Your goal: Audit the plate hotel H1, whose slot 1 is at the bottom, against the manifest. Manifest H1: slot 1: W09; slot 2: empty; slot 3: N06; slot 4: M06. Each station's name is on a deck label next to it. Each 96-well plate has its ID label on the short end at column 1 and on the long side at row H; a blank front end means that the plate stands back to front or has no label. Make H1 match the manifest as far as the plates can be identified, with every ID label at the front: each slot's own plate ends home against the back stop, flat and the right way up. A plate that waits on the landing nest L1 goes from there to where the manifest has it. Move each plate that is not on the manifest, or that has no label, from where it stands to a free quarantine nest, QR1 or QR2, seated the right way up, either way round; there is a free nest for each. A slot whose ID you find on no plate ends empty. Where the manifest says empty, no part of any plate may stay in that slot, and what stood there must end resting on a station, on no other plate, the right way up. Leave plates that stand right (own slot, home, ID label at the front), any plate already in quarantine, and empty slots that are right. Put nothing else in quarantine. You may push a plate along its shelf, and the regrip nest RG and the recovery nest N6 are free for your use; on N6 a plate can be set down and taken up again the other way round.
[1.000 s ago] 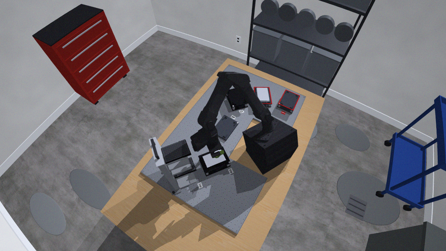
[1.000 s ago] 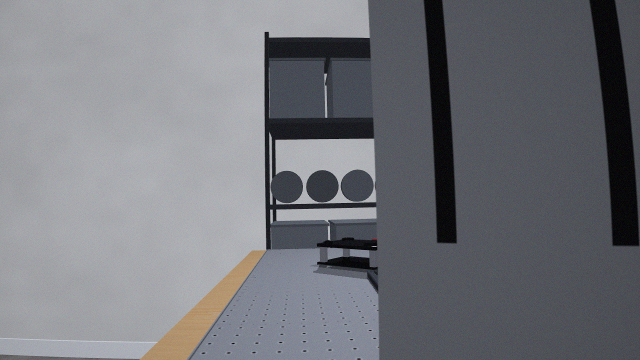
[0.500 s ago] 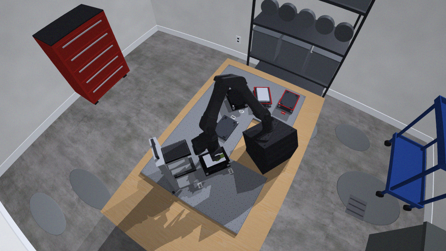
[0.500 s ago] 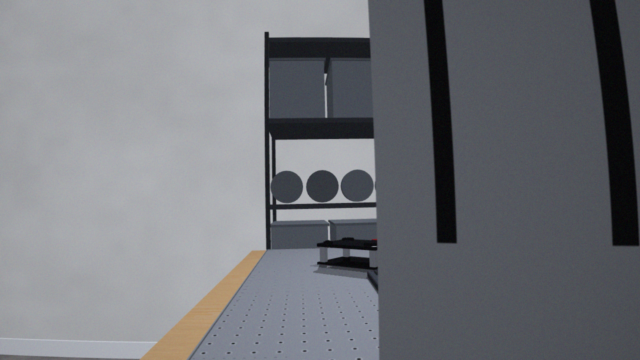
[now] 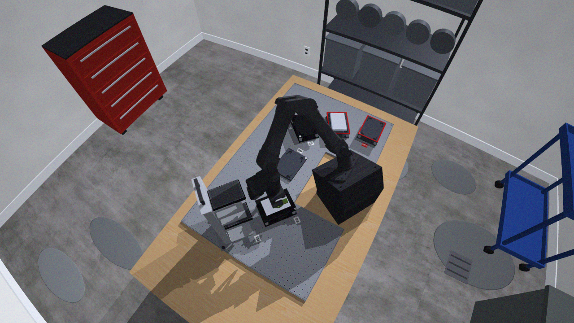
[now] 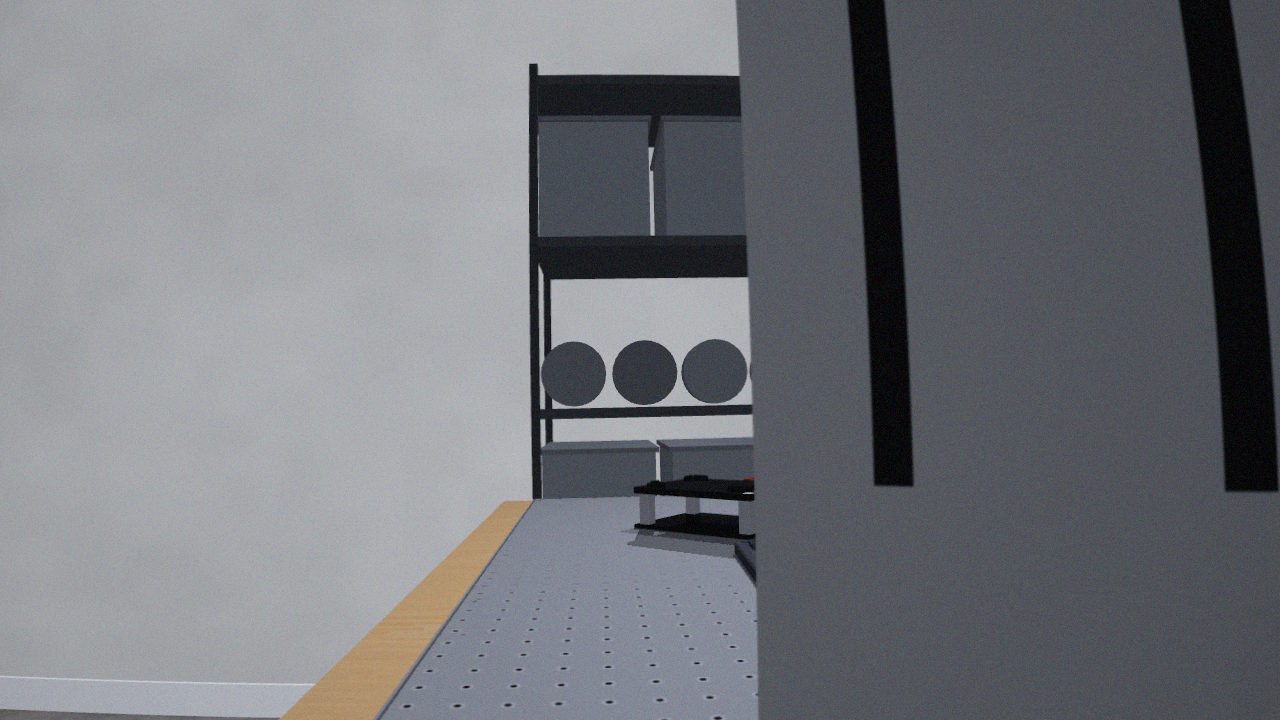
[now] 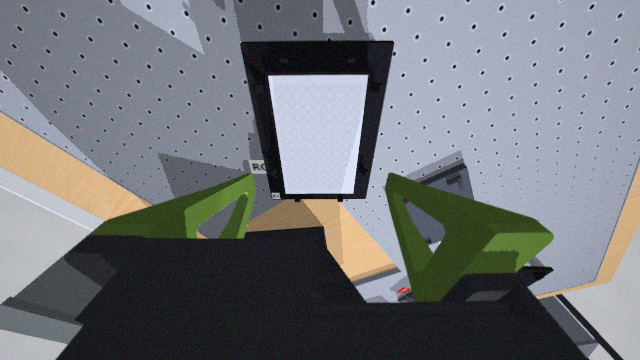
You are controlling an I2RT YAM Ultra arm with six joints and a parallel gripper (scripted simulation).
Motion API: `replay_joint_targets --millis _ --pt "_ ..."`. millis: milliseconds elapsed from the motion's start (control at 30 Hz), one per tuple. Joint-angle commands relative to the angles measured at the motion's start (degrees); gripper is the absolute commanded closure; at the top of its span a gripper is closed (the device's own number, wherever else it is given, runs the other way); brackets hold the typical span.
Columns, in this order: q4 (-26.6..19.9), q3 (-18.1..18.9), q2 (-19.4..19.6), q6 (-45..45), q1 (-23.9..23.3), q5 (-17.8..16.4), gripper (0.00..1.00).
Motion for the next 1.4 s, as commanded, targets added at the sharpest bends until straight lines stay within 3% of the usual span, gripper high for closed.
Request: replay_joint_targets --millis 0,300,333,1367 --pt "0.42 0.15 -0.24 -0.14 0.3 0.13 0.0" --pt "0.42 0.15 -0.24 -0.14 0.3 0.13 0.0" --pt "1.39 -1.22 0.85 -0.6 0.07 0.39 0.0" --pt "9.78 -3.98 4.68 -4.18 -3.16 0.37 0.0"
